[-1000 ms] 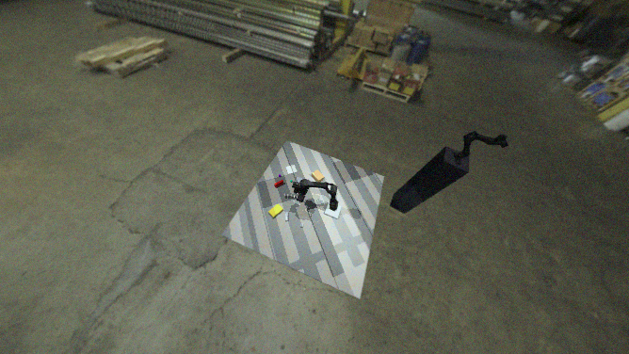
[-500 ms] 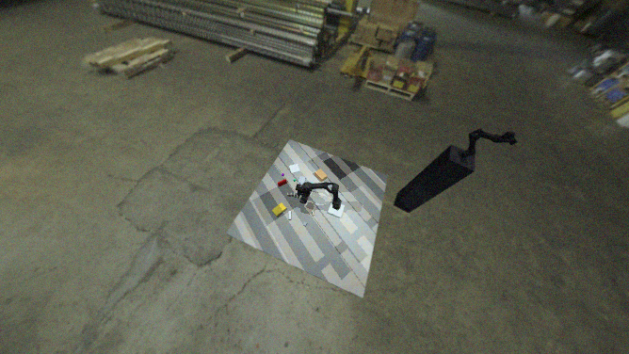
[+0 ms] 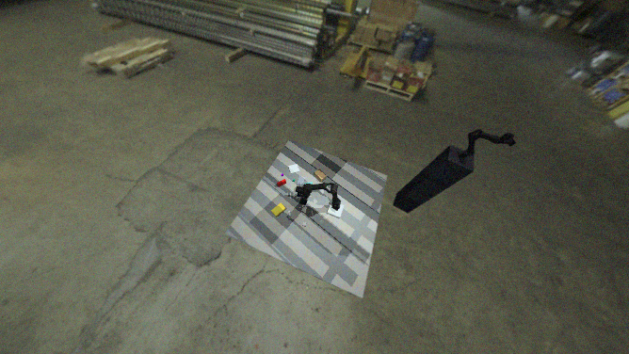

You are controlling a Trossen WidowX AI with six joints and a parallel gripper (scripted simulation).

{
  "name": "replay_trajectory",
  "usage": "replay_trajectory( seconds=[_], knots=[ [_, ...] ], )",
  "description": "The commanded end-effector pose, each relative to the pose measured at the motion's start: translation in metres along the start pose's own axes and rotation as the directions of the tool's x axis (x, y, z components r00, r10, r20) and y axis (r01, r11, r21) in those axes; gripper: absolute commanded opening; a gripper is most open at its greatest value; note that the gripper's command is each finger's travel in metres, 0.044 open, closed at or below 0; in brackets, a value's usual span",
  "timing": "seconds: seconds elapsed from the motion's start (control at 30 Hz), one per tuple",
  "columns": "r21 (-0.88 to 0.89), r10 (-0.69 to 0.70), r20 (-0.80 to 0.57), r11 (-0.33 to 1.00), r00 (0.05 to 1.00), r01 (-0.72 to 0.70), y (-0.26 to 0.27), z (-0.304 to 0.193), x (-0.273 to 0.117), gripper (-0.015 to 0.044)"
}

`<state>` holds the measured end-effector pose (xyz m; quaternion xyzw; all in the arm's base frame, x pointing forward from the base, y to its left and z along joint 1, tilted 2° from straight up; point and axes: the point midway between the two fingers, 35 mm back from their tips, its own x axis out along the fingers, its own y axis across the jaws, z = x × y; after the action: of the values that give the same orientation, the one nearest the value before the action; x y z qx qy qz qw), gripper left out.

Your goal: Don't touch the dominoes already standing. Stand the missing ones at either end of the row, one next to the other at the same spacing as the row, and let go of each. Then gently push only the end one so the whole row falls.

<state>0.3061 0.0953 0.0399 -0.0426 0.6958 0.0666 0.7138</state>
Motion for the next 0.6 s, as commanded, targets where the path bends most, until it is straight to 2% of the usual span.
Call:
replay_trajectory(
  seconds=[0.0, 0.4, 0.43, 0.57],
  knots=[
    [0.005, -0.001, -0.004, 1.000, 1.000, 0.002, -0.0004, -0.0017, 0.0020, 0.0107],
    [0.005, -0.001, -0.004, 1.000, 1.000, 0.002, -0.0004, -0.0017, 0.0020, 0.0422],
    [0.005, -0.001, -0.004, 1.000, 1.000, 0.002, -0.0004, -0.0017, 0.0020, 0.0440],
    [0.005, -0.001, -0.004, 1.000, 1.000, 0.001, 0.0000, 0.0006, -0.0070, 0.0440]
  ],
)
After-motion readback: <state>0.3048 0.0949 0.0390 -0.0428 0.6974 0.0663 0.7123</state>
